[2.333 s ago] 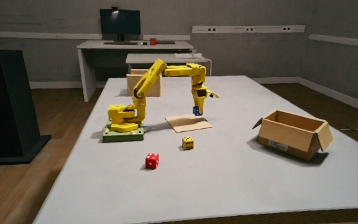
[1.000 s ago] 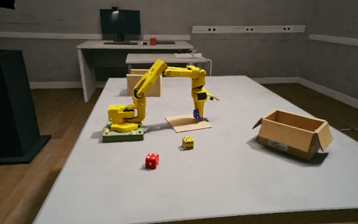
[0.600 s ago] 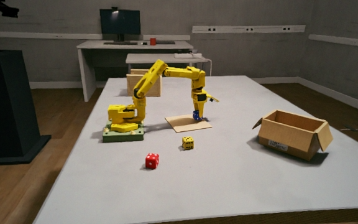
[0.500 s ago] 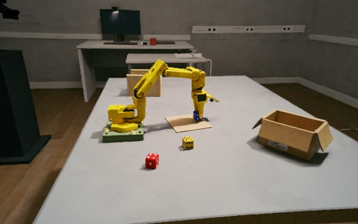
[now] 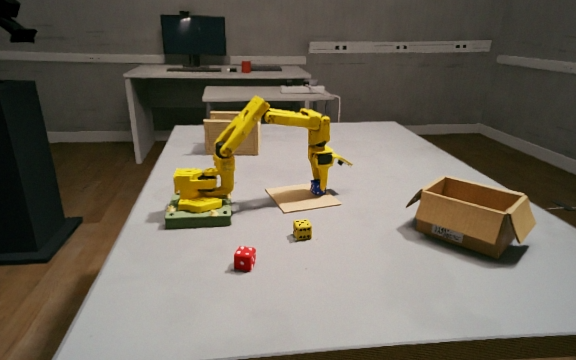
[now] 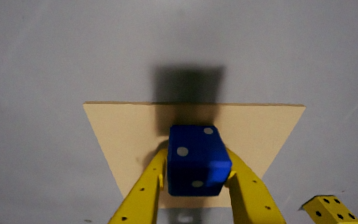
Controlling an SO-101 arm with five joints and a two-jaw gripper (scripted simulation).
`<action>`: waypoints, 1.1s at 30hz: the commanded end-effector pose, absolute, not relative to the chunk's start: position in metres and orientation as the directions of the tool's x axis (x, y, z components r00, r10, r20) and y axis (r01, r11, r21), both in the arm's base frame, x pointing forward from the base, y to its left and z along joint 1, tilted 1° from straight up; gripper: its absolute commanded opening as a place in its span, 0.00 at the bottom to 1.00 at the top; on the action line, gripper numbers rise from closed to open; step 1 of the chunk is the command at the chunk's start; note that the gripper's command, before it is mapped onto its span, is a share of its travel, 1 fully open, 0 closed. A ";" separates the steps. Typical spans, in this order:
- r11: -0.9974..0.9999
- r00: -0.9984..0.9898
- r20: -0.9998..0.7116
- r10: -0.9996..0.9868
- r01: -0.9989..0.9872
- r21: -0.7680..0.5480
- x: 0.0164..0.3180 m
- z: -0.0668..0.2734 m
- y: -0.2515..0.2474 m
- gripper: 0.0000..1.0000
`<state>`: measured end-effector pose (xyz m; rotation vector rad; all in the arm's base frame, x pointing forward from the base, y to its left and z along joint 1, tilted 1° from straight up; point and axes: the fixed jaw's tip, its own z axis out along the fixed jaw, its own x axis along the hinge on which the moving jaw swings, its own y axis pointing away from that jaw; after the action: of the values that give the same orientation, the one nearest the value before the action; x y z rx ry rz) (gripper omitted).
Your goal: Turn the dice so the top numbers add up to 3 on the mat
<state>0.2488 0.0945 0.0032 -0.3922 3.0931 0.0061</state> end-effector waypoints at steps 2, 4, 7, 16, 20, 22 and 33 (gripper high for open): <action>0.968 -0.968 -0.001 -0.249 -0.249 0.000 0.246 -0.004 0.092 0.00; 0.968 -0.968 -0.001 -0.249 -0.249 0.000 0.246 -0.004 0.092 0.00; 0.968 -0.968 -0.001 -0.249 -0.249 0.000 0.246 -0.004 0.092 0.00; 0.968 -0.968 -0.001 -0.249 -0.249 0.000 0.246 -0.005 0.092 0.00; 0.968 -0.968 -0.001 -0.249 -0.249 0.000 0.246 -0.005 0.092 0.00; 0.968 -0.968 -0.001 -0.249 -0.249 0.000 0.246 -0.005 0.092 0.00; 0.968 -0.968 -0.001 -0.249 -0.249 0.000 0.246 -0.005 0.092 0.15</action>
<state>0.2494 0.0947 0.0016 -0.3918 3.0903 0.0070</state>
